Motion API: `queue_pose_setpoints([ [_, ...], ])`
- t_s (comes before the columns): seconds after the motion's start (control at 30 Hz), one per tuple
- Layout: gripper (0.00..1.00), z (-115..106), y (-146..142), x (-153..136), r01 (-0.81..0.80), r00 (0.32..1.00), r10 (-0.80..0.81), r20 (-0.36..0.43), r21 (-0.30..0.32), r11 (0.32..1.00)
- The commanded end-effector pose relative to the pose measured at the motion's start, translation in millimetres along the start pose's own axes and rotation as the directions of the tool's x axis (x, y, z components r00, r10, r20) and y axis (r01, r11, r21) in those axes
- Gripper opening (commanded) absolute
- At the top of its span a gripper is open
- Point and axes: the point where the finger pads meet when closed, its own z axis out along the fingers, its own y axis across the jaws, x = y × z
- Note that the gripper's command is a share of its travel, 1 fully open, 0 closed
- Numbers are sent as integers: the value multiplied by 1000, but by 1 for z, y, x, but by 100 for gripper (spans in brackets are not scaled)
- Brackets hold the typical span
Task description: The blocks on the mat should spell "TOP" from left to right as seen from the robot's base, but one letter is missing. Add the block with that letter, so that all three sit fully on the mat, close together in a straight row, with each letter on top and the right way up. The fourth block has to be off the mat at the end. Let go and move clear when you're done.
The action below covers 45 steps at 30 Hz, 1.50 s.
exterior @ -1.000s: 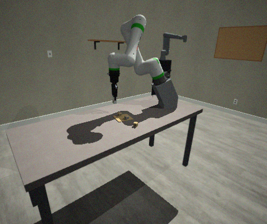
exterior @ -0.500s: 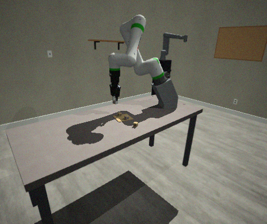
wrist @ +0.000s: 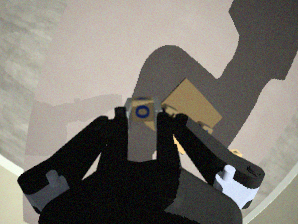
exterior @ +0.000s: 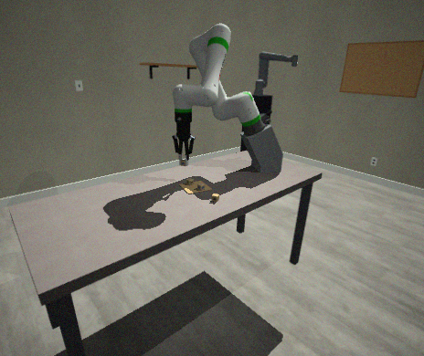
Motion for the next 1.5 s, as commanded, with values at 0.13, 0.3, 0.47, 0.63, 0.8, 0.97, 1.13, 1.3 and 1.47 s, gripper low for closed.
queue_pose_setpoints([
  [0.13,16,0,5,-4,228,974,-228,3,-13,974],
  [0.3,16,0,9,-7,382,924,-382,5,-13,924],
  [0.47,16,0,12,-9,519,855,-519,7,-13,855],
  [0.63,16,0,16,-12,644,765,-643,8,-12,765],
  [0.8,16,-1,19,-14,744,668,-744,10,-11,668],
  [0.97,16,-1,22,-17,832,554,-832,11,-9,554],
  [1.13,16,-1,26,-19,907,422,-907,13,-7,421],
  [1.3,16,-1,28,-21,941,337,-941,13,-6,337],
  [1.47,16,-1,32,-24,989,150,-989,14,-4,150],
])
